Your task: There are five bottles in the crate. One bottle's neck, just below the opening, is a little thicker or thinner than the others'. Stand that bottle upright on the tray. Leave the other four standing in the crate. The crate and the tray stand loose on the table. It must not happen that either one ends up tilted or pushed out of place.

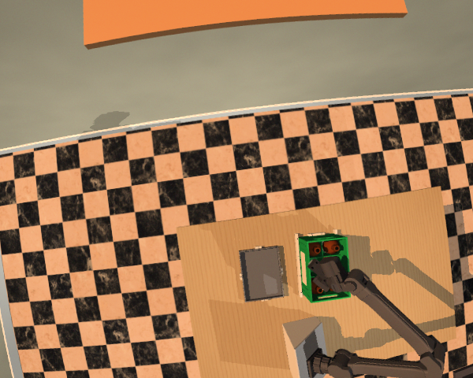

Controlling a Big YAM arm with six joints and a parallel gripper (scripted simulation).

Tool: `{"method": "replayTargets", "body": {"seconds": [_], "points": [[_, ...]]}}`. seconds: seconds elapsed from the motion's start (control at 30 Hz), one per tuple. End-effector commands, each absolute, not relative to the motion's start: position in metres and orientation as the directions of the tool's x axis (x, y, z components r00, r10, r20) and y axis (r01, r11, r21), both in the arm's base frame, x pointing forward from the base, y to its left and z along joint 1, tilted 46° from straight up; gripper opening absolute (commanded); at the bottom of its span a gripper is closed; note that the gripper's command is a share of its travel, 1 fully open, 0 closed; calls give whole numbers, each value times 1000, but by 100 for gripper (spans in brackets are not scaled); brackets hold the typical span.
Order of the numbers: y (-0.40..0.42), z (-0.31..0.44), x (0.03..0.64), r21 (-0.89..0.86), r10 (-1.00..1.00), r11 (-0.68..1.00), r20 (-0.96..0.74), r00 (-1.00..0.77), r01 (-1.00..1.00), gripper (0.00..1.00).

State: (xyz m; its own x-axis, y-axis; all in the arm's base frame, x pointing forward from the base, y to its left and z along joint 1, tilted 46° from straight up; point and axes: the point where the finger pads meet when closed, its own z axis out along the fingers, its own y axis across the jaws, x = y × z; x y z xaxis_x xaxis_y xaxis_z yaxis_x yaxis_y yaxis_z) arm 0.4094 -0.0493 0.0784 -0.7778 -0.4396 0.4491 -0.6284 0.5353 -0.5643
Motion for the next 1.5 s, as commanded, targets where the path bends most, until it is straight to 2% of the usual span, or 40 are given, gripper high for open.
{"method": "replayTargets", "body": {"seconds": [0.0, 1.47], "points": [[-58, 73, 412, -564, -424, 544, 455, -783, -622, 61], [-71, 58, 408, -557, -427, 539, 465, -775, -631, 61]]}}
